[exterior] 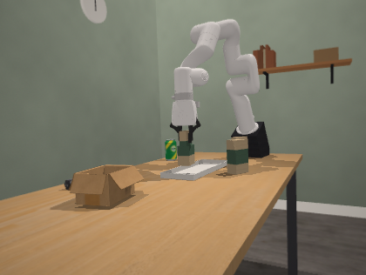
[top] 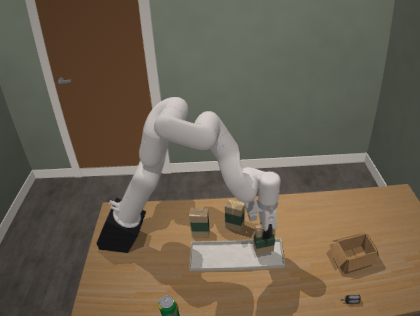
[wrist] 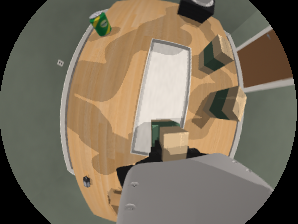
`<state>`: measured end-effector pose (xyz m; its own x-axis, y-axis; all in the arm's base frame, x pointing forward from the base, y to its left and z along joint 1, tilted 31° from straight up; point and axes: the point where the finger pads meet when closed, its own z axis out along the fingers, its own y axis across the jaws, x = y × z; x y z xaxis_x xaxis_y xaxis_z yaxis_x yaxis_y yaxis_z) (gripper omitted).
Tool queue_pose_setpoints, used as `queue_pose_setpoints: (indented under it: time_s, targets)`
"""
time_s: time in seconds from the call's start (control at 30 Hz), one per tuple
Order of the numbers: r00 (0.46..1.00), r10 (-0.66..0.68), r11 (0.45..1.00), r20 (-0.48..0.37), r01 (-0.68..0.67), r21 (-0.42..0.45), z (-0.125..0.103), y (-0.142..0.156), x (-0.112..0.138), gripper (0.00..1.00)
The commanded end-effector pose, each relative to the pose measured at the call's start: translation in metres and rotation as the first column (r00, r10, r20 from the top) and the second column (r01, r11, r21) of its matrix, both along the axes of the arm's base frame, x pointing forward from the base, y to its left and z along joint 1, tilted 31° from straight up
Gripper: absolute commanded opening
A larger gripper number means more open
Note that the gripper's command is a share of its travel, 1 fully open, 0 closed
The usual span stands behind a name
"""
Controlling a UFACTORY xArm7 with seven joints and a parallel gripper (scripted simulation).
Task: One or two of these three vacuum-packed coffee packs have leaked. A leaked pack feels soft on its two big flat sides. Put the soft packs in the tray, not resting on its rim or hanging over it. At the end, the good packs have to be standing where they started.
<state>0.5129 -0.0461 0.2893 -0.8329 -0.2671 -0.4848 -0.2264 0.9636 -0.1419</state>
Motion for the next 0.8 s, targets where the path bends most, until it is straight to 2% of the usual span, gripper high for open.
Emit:
queue_pose_setpoints:
  time_s: [0.0,0.27,0.77]
  targets:
    - [1.000,0.000,1.000,0.004,0.000,0.000,-0.006,0.000,0.005,0.27]
    - [1.000,0.000,1.000,0.004,0.000,0.000,-0.022,0.000,0.015,0.27]
    - [1.000,0.000,1.000,0.004,0.000,0.000,-0.032,0.000,0.021,0.27]
